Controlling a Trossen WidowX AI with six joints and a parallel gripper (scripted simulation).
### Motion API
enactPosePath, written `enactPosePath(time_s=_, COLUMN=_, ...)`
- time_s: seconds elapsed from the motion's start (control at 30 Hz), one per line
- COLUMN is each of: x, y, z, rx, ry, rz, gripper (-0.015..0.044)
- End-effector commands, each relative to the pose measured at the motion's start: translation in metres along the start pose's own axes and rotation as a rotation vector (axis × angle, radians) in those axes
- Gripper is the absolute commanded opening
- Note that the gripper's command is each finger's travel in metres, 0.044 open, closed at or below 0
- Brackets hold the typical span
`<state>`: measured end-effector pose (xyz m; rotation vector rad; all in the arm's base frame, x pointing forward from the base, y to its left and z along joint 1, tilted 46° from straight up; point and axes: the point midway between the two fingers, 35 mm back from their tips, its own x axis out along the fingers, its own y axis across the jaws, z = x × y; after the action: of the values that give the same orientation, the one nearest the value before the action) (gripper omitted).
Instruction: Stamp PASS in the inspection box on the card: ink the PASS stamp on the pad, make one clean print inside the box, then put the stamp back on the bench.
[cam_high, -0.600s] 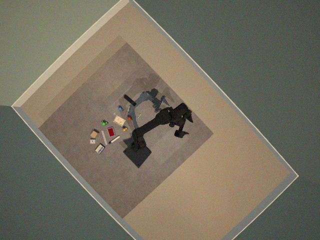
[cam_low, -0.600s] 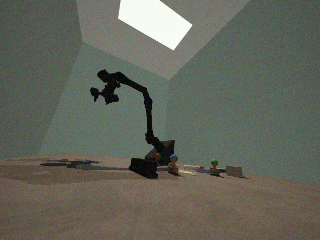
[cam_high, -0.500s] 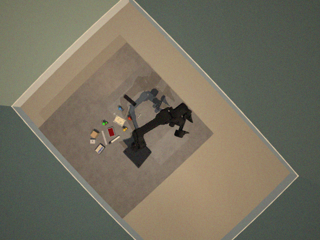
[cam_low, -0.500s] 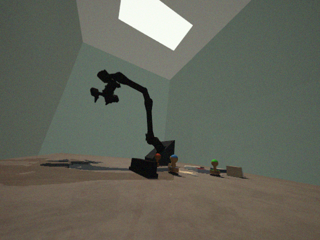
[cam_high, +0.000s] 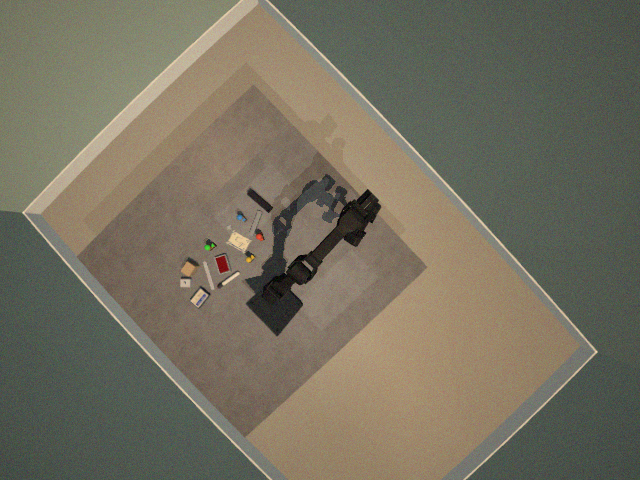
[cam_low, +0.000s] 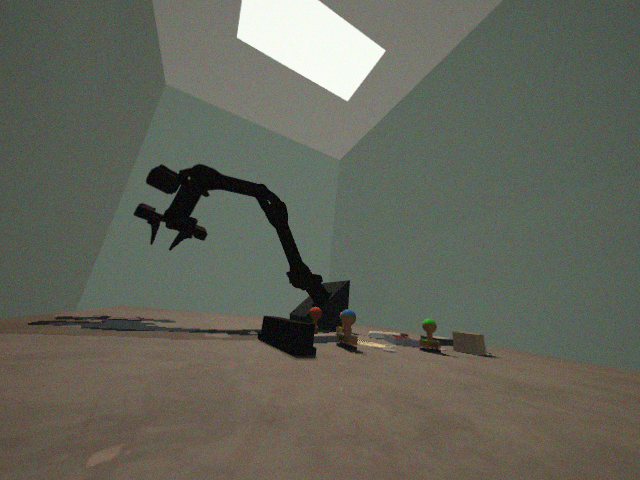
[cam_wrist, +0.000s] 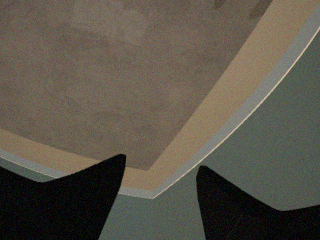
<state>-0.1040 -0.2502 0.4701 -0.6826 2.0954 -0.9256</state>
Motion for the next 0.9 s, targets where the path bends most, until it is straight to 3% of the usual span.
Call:
enactPosePath(time_s=0.0, x=0.017, y=-0.012, z=0.055, rx=0.075, ry=-0.115, rz=0.013, gripper=0.0225)
enactPosePath(time_s=0.2, x=0.023, y=-0.018, z=0.158, rx=0.139, ry=-0.291, rz=0.069, gripper=0.0225)
enactPosePath(time_s=0.4, x=0.002, y=-0.006, z=0.262, rx=0.173, ry=-0.431, rz=0.150, gripper=0.0225)
enactPosePath(time_s=0.87, x=-0.111, y=0.110, z=0.462, rx=0.197, ry=-0.550, rz=0.336, gripper=0.0225)
